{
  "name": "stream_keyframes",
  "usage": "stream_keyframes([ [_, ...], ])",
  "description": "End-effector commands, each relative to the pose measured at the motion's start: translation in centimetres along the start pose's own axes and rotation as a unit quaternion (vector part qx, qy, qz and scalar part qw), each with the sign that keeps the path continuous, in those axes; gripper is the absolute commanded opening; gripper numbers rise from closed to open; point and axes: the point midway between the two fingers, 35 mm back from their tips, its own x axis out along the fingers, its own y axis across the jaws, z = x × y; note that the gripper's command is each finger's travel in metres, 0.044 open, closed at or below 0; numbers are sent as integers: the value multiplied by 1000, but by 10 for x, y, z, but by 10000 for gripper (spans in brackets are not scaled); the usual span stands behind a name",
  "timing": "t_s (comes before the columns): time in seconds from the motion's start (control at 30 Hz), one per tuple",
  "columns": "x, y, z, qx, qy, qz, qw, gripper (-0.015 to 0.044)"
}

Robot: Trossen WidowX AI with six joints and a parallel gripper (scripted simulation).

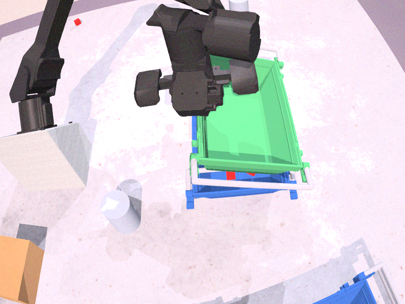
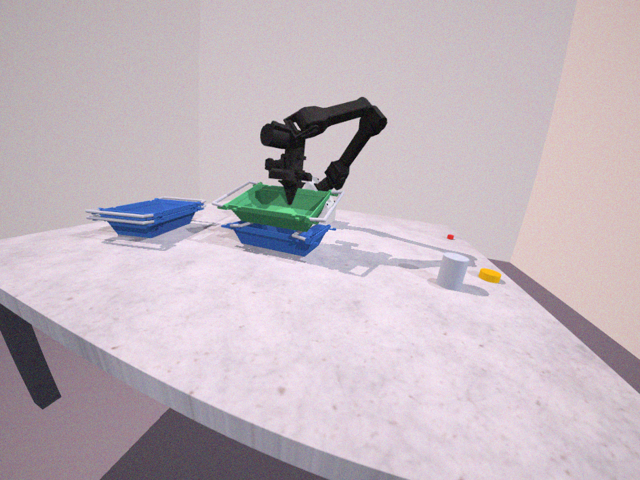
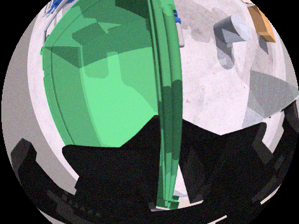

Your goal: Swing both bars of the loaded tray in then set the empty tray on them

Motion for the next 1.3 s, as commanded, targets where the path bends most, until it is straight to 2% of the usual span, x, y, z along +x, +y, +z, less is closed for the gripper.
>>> stream_keyframes([
  [0.0, 2, -1, 0, 1, 0, -2, 1000, 0],
  [0.27, 13, -9, -2, 3, 0, -13, 1000, 0],
  [1.27, 13, -9, -2, 3, 0, -13, 1000, 0],
])
